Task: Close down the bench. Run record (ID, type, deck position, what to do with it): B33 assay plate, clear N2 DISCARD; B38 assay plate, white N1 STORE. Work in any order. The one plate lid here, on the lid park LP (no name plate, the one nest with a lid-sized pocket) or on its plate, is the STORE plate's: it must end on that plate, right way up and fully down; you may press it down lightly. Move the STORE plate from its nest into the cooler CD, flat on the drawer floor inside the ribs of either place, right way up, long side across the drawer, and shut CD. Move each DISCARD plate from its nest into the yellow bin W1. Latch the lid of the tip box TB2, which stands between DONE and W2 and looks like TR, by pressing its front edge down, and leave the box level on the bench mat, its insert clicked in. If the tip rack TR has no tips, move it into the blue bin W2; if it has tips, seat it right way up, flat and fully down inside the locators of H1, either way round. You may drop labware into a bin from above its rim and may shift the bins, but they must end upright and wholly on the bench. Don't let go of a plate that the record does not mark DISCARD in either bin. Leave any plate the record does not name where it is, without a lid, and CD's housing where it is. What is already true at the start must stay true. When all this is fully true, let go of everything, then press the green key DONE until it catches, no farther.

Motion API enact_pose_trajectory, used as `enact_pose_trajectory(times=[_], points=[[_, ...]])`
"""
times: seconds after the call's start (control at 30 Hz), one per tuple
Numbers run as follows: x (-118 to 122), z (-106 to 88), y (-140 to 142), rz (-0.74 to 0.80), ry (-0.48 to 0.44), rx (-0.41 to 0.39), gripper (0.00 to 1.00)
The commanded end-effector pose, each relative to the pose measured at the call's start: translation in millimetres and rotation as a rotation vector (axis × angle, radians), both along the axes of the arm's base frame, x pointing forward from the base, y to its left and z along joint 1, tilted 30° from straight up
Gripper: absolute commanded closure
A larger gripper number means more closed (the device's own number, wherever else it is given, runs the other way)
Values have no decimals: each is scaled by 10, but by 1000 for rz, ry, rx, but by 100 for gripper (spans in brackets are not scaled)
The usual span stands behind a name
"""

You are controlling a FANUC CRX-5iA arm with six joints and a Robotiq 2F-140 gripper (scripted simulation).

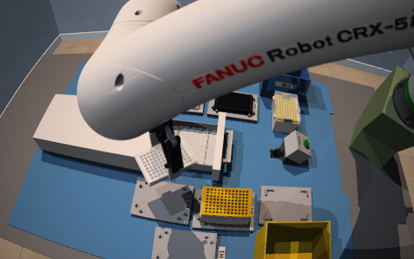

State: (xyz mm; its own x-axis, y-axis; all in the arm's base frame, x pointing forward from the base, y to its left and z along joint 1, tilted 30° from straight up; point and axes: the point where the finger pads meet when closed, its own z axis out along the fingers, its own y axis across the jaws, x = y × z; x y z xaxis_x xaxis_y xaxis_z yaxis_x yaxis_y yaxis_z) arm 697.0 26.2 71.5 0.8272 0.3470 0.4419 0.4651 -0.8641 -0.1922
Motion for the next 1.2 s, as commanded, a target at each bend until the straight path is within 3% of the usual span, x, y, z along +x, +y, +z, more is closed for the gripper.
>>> enact_pose_trajectory(times=[0.0,0.73,1.17], points=[[-50,-63,-110,159,-71,-43,100],[-255,-320,-530,741,-318,-255,100],[-368,-461,-761,808,-346,-279,100]])
